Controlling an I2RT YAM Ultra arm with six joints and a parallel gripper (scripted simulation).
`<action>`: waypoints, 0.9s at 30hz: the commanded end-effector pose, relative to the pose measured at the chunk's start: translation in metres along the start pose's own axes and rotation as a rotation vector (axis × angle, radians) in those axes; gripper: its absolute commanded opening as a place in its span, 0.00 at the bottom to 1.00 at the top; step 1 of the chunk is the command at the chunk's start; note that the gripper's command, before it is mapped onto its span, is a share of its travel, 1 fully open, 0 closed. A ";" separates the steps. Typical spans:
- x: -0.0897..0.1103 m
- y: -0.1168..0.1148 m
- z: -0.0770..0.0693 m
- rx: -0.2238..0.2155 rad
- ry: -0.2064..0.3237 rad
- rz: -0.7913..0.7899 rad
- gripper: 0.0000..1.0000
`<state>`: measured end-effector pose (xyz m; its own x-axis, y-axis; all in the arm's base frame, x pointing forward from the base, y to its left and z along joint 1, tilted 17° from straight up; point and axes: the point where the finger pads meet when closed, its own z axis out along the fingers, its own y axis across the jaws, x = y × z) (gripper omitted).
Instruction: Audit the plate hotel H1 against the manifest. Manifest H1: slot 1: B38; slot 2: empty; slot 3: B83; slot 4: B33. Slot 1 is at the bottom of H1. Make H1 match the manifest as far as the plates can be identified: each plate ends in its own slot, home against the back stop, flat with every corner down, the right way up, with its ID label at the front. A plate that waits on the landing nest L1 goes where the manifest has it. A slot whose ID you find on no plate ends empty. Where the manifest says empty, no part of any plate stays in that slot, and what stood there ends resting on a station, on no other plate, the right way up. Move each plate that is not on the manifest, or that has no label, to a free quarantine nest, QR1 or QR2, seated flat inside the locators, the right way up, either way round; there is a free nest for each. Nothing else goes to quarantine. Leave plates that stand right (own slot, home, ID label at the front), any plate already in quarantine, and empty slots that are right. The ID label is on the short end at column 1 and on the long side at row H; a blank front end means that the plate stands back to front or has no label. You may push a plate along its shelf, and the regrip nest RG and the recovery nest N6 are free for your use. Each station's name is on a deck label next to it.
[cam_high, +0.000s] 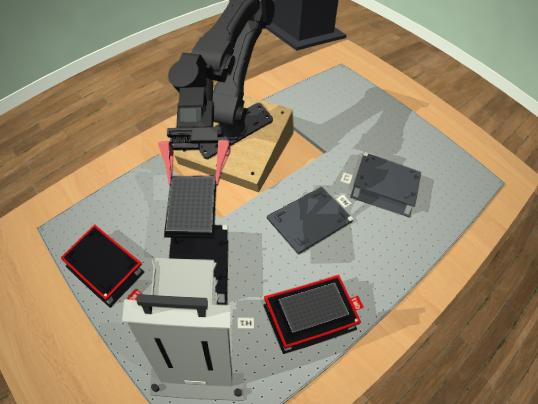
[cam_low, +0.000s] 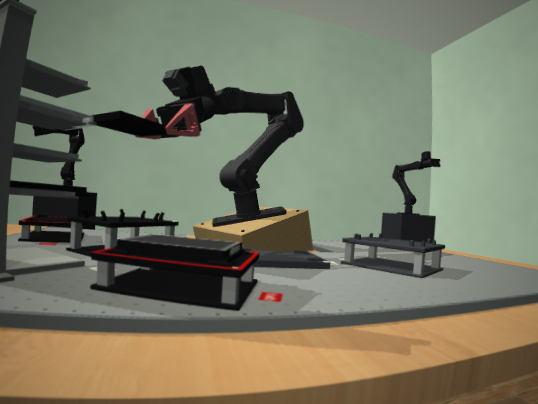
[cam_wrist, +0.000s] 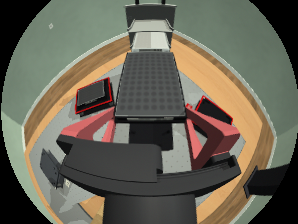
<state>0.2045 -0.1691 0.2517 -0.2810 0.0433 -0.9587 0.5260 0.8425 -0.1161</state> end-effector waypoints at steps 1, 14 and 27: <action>-0.005 -0.001 -0.001 0.004 -0.018 -0.005 0.86; 0.000 -0.001 0.002 0.004 -0.018 -0.005 0.86; 0.005 -0.001 0.004 0.004 -0.018 -0.005 0.86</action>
<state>0.2060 -0.1718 0.2404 -0.2812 0.0439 -0.9586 0.5269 0.8420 -0.1160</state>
